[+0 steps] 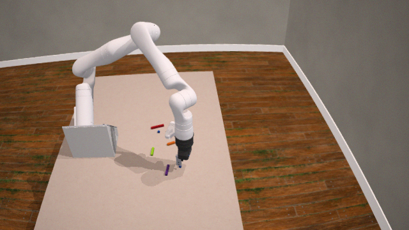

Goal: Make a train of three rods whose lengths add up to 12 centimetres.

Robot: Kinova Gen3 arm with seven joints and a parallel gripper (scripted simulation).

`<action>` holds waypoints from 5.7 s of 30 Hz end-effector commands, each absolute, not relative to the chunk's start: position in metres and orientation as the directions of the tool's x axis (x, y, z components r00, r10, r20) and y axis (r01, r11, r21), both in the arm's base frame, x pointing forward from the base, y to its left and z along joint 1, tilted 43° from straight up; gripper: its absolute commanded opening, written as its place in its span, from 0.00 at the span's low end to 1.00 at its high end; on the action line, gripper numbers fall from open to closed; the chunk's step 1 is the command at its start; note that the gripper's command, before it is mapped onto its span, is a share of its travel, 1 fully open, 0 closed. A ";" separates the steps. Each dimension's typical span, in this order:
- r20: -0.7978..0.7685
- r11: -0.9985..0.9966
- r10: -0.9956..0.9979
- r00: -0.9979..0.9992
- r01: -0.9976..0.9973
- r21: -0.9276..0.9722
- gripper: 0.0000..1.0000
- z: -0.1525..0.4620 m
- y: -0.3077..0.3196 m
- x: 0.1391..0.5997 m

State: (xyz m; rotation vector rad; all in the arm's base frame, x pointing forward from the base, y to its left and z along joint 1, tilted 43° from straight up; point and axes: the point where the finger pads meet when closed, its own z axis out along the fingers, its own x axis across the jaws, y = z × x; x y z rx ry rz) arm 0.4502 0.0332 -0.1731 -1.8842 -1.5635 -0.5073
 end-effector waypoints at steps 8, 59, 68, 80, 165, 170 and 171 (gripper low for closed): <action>0.650 -0.096 0.727 0.222 0.970 -0.223 0.54 -0.180 0.039 0.449; 0.650 -0.096 0.727 0.222 0.970 -0.223 0.54 -0.181 0.041 0.449; 0.650 -0.096 0.727 0.222 0.970 -0.223 0.54 -0.182 0.041 0.450; 0.650 -0.096 0.727 0.222 0.970 -0.223 0.54 -0.182 0.040 0.450; 0.649 -0.096 0.727 0.222 0.970 -0.223 0.54 -0.194 0.052 0.448; 0.649 -0.096 0.727 0.222 0.970 -0.223 0.54 -0.194 0.052 0.448; 0.649 -0.096 0.727 0.222 0.970 -0.223 0.54 -0.194 0.052 0.448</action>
